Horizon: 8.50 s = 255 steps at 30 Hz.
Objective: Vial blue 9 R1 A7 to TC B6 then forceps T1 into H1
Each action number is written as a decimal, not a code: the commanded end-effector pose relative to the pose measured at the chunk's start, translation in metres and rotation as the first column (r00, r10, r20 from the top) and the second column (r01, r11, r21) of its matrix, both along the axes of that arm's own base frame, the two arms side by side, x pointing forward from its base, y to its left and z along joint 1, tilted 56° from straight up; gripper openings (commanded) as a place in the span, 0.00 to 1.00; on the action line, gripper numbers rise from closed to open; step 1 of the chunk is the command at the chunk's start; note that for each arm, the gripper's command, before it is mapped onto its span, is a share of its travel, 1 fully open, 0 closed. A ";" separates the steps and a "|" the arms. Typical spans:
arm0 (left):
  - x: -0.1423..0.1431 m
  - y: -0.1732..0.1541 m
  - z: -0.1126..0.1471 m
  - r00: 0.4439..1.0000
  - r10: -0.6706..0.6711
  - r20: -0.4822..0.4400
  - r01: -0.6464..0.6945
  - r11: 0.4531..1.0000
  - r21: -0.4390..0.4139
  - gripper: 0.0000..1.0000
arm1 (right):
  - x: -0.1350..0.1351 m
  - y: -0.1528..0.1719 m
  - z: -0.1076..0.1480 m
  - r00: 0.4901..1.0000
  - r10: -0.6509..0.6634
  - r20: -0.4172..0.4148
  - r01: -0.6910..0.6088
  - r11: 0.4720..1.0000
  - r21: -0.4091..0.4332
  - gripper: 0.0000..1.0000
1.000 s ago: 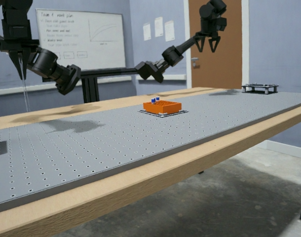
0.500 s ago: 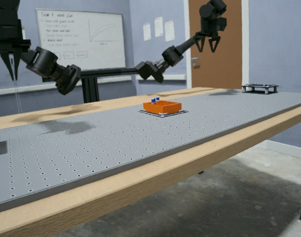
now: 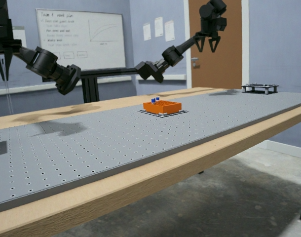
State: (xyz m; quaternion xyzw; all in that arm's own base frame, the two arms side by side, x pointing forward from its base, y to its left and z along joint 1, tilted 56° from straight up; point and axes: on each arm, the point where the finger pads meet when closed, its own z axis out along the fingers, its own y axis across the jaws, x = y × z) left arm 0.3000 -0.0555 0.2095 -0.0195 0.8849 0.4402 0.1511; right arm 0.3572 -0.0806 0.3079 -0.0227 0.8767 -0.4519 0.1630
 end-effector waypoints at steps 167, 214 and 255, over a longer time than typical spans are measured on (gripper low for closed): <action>0.004 -0.003 0.007 1.000 0.003 0.015 -0.003 1.000 -0.006 1.00 | -0.004 -0.056 0.050 1.000 0.010 -0.005 -0.010 1.000 -0.007 0.07; 0.004 -0.003 0.007 1.000 0.003 0.015 -0.003 1.000 -0.006 1.00 | 0.003 -0.061 0.050 1.000 0.021 0.008 -0.021 1.000 -0.008 0.07; 0.004 -0.003 0.007 1.000 0.003 0.015 -0.003 1.000 -0.006 1.00 | 0.004 -0.072 0.034 1.000 0.010 -0.016 -0.010 1.000 -0.007 0.07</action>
